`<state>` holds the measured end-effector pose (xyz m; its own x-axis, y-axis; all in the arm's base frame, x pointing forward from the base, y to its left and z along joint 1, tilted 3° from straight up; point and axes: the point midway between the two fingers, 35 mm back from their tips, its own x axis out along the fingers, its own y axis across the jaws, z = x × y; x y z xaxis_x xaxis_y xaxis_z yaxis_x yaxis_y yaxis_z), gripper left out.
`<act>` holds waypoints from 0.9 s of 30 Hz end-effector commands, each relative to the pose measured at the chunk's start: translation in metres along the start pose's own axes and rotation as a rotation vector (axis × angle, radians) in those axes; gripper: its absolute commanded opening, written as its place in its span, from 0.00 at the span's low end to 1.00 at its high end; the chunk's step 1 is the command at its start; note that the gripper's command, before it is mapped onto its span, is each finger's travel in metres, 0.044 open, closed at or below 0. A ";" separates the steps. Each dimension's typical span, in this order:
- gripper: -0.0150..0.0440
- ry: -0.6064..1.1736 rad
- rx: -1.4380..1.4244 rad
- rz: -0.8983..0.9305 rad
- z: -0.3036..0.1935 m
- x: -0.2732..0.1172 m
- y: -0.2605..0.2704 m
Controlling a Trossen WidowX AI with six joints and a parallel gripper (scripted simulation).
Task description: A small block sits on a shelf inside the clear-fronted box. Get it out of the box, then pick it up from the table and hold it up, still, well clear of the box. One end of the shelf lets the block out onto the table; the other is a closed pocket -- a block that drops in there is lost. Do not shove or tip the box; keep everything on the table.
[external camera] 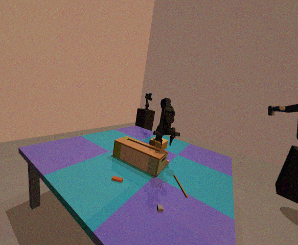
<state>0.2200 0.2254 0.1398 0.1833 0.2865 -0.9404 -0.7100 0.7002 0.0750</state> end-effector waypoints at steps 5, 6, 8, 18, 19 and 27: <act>0.74 0.067 -1.179 -0.144 -0.014 0.003 0.012; 0.74 0.072 -1.235 -0.150 -0.014 0.003 0.013; 0.74 0.085 -1.348 -0.160 -0.015 0.003 0.014; 0.74 0.173 -1.909 -0.211 -0.017 0.001 0.019; 0.74 0.184 -1.964 -0.215 -0.017 0.001 0.020; 0.74 0.285 -2.402 -0.238 -0.019 -0.001 0.024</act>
<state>0.2035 0.2323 0.1404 0.3381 0.1956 -0.9205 -0.6867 -0.6176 -0.3835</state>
